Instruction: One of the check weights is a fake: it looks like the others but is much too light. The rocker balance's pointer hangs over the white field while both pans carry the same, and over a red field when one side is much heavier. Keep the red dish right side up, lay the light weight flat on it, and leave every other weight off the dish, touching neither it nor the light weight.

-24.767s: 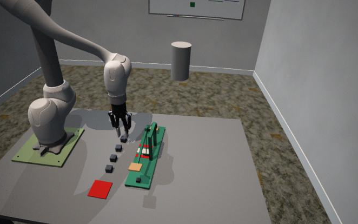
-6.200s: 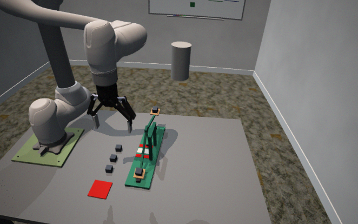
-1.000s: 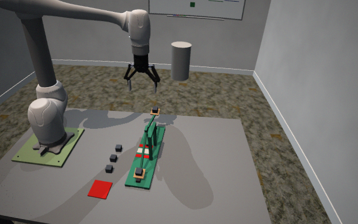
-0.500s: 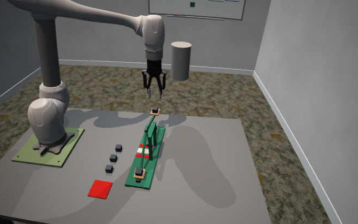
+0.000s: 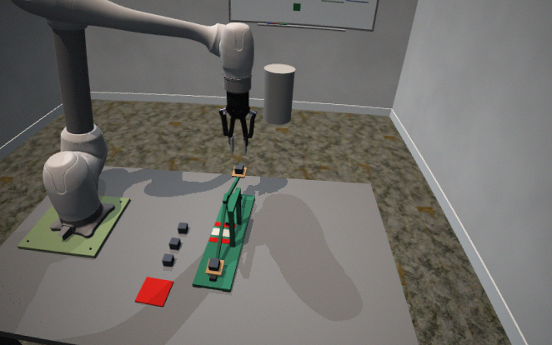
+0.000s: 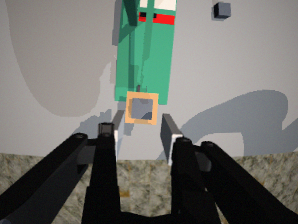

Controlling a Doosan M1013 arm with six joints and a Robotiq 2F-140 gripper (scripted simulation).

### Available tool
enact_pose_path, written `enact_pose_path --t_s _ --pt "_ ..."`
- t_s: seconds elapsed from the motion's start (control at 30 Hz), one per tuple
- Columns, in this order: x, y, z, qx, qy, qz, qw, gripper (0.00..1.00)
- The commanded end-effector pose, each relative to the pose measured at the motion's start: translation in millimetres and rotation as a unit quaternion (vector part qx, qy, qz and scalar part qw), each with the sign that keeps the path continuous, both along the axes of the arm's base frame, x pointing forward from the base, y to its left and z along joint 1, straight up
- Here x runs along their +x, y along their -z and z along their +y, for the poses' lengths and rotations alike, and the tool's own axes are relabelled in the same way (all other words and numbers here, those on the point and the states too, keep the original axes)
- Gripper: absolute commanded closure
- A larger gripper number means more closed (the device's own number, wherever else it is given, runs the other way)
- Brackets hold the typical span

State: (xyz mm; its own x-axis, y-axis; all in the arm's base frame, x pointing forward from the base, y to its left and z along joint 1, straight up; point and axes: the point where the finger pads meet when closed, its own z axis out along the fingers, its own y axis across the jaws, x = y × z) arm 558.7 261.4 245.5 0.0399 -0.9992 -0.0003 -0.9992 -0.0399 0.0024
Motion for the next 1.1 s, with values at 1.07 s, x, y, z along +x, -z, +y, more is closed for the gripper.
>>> enact_pose_path --t_s 1.07 --pt "0 15 0 0.0 0.0 0.0 1.0 0.65"
